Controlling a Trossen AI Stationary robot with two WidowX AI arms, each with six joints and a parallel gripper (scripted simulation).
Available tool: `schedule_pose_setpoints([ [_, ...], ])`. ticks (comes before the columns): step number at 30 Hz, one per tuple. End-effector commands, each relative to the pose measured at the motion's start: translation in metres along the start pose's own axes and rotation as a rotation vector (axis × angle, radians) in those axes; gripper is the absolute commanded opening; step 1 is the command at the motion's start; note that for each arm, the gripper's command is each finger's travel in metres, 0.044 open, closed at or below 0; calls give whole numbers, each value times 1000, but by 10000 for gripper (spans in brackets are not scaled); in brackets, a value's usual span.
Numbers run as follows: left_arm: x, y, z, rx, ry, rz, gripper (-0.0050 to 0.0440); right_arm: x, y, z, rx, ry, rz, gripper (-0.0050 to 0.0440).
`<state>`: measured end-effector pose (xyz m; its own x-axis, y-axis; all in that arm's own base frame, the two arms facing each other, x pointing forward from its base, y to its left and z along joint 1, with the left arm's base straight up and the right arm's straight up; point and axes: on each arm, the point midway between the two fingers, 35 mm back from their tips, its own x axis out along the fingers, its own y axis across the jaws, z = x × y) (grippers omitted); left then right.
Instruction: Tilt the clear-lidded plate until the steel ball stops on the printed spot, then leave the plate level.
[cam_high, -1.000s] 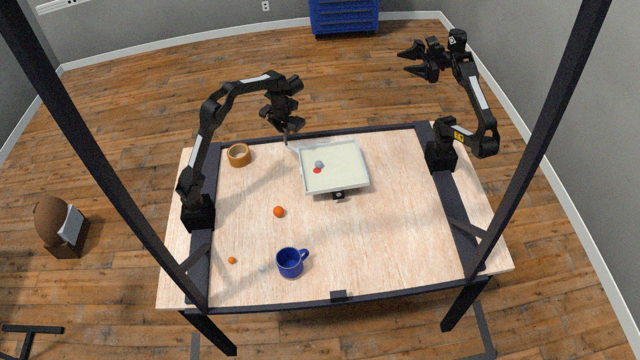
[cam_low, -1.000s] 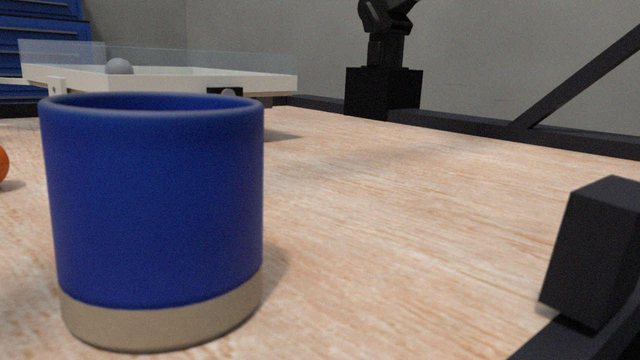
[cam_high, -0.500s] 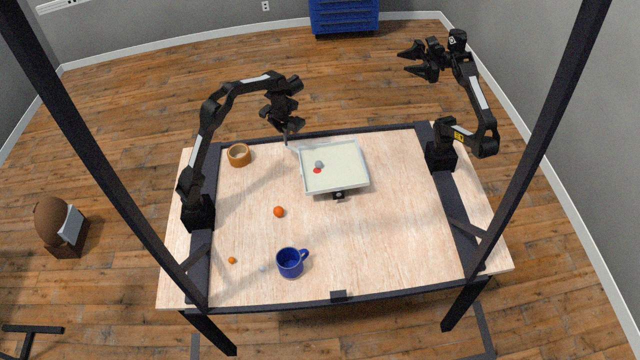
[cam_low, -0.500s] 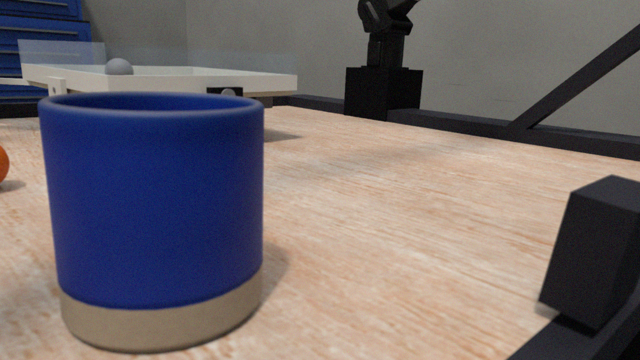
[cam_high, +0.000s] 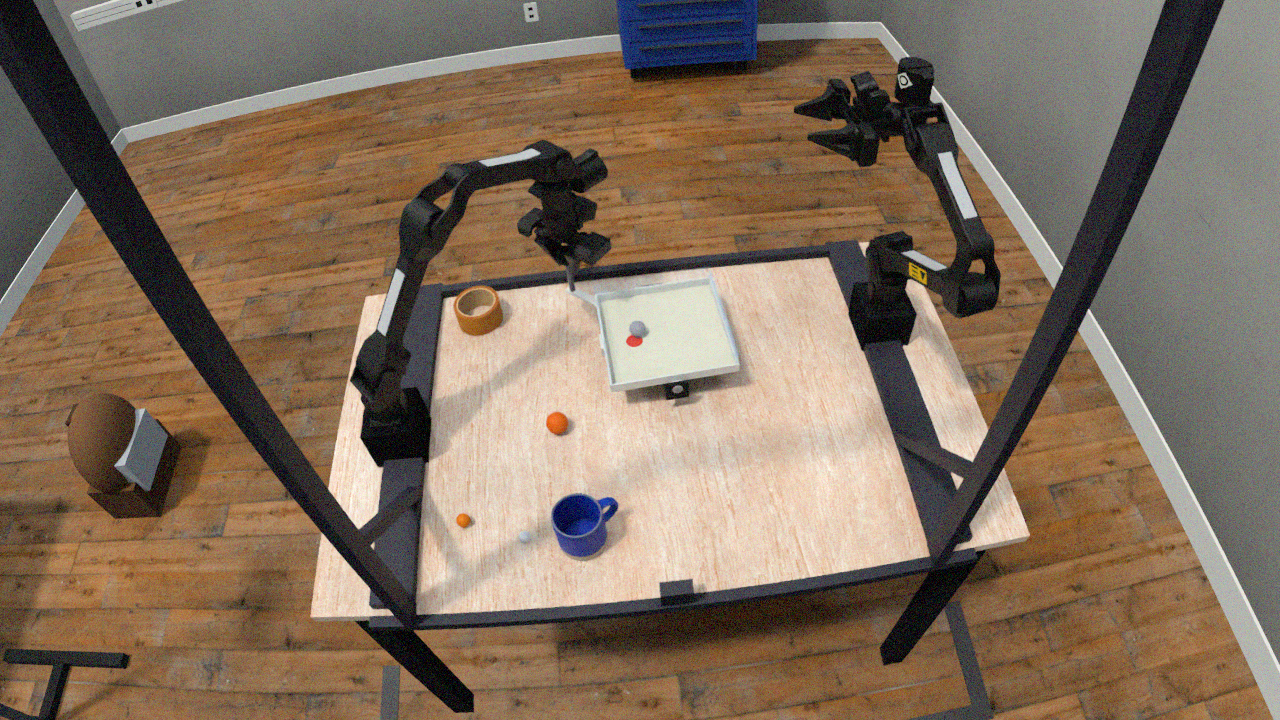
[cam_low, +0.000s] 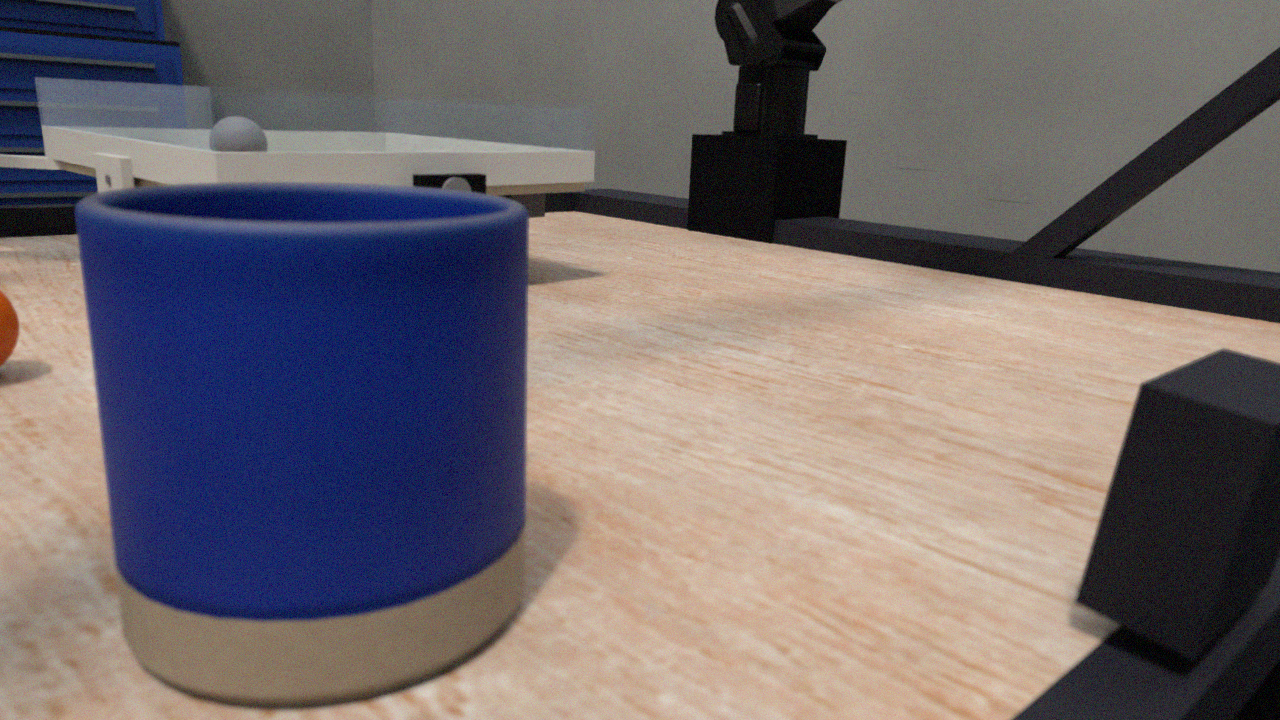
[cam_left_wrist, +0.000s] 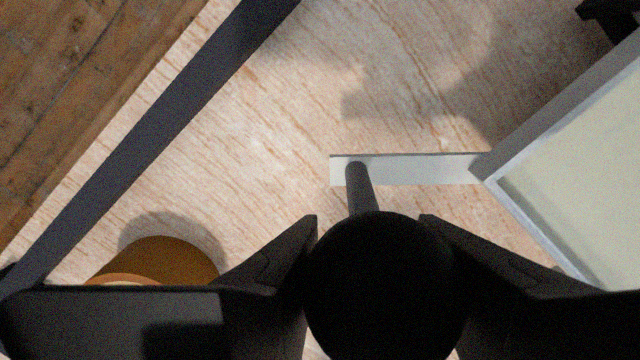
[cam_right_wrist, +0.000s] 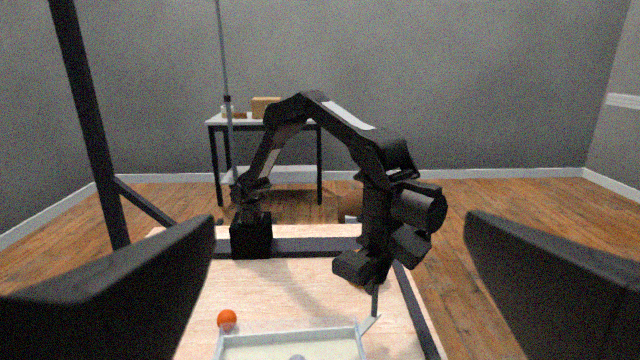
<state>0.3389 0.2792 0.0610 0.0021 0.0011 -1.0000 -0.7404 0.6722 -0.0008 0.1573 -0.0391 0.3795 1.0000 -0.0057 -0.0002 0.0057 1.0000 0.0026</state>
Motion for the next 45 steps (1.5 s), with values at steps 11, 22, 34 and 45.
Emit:
schedule_pose_setpoints([
  [11,-21,0,0,-3,-43,-4,-50,0,-2,1,-3,0,-2,400],
  [22,-10,2,5,-4,-30,-2,-50,0,-2,1,-3,0,-2,400],
  [34,-11,1,7,-5,-30,-2,-50,0,-2,1,-3,0,-2,400],
  [45,-17,0,7,-5,-41,-3,-50,0,-2,1,-3,0,-2,400],
])
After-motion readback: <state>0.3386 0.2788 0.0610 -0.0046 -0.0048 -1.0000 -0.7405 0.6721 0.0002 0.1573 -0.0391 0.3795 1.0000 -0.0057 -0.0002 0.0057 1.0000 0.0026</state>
